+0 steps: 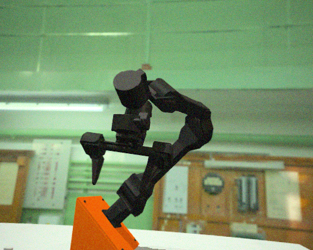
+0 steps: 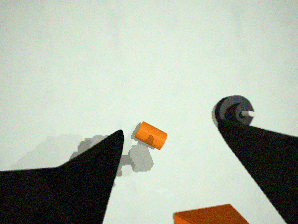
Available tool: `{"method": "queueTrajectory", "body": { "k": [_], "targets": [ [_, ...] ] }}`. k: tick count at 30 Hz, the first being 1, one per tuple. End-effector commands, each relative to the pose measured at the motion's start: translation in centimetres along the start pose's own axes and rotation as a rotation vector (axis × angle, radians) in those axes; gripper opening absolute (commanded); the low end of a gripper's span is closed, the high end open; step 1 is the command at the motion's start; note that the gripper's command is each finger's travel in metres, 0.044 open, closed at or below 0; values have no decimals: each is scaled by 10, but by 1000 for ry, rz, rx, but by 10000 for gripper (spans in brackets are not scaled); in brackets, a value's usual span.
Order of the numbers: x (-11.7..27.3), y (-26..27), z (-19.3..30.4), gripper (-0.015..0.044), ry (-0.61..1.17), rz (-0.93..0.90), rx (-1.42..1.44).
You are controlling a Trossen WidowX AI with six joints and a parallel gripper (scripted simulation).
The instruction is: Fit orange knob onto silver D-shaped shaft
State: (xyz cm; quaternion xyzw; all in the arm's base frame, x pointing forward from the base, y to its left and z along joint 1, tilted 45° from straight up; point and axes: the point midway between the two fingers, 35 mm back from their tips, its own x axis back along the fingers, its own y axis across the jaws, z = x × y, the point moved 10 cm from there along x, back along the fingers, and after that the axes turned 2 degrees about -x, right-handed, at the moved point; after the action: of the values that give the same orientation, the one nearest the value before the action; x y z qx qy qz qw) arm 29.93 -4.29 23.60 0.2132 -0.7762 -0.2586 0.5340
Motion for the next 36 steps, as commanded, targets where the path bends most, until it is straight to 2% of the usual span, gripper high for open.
{"method": "queueTrajectory", "body": {
  "k": [1,12,23,36],
  "targets": [
    [-2,12,-17,440,136,202,-917],
    [0,24,-23,440,129,393,-1508],
    [2,34,-27,440,25,590,-2055],
    [2,34,-27,440,19,597,-2073]
  ]
}}
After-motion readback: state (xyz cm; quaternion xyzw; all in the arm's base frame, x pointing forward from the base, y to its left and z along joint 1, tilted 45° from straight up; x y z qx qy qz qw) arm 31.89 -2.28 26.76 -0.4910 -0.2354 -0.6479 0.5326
